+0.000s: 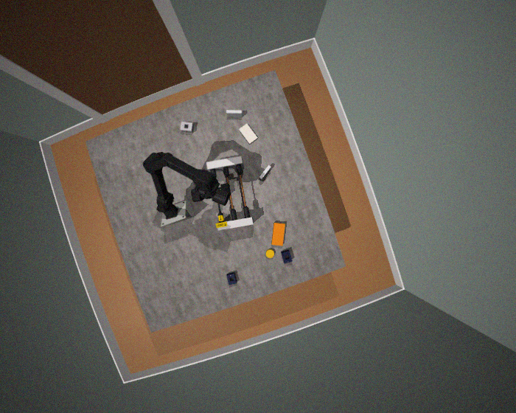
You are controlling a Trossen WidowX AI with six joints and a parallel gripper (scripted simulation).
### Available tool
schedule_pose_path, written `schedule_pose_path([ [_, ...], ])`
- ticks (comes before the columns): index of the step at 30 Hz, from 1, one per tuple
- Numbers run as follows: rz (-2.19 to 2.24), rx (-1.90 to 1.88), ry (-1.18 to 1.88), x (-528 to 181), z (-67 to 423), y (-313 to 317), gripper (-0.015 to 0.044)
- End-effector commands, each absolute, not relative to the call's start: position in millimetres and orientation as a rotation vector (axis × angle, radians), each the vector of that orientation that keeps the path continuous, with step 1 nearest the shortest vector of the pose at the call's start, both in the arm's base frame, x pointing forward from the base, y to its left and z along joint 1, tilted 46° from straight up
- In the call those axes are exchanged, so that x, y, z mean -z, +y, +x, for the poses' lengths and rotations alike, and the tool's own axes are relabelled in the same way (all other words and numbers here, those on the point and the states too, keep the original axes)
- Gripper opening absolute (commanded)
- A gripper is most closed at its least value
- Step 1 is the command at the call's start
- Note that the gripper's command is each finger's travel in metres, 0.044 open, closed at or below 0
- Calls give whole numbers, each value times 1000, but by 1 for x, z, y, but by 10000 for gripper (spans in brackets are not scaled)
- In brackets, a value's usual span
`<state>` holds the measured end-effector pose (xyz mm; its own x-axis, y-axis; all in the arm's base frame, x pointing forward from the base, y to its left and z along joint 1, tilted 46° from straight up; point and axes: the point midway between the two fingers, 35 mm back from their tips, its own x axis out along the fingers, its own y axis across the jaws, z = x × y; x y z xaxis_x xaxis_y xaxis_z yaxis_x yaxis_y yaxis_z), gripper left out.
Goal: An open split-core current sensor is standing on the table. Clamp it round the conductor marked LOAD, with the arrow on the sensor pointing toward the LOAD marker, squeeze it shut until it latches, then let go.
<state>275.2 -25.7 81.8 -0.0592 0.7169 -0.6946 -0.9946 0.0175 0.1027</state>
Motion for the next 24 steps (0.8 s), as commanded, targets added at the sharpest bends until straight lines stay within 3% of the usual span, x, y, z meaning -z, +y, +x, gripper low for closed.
schedule_pose_path([
  [1, -528, -1509, 689, -82, 275, -26, 440],
  [14, -510, -1501, 687, -80, 274, -27, 440],
  [24, 223, -1043, 601, -16, 213, -70, 440],
])
